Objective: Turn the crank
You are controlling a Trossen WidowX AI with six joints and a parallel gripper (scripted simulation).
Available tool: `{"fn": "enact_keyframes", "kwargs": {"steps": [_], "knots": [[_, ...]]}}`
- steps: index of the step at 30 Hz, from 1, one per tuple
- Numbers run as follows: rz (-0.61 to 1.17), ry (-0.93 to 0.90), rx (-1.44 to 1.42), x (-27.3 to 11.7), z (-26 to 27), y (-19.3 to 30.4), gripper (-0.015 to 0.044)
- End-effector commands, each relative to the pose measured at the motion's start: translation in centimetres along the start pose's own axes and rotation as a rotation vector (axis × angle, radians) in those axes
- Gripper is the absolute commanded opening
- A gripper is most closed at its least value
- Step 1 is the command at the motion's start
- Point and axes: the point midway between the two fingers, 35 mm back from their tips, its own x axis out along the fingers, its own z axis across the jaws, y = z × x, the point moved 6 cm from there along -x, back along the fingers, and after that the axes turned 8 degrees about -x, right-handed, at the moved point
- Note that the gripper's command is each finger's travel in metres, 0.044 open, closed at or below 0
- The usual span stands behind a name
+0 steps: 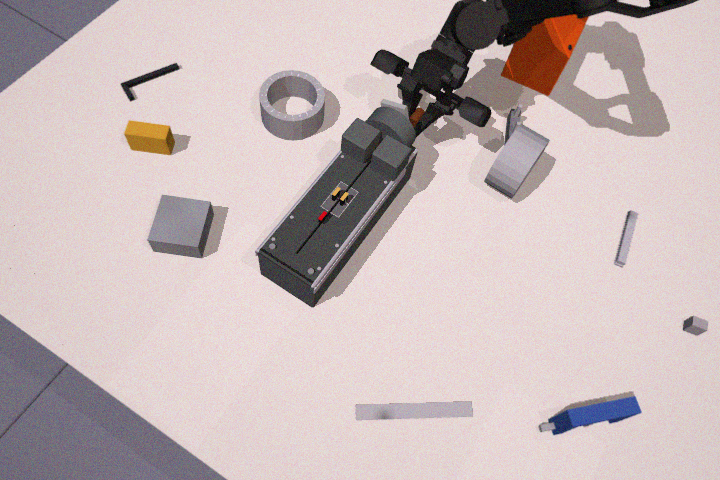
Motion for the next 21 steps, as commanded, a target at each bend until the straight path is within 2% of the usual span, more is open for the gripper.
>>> {"fn": "enact_keyframes", "kwargs": {"steps": [1,21], "knots": [[0.000,-0.016,-0.006,-0.2,0.8,-0.3,0.0000],[0.000,-0.016,-0.007,-1.4,1.7,-1.6,0.0000]]}}
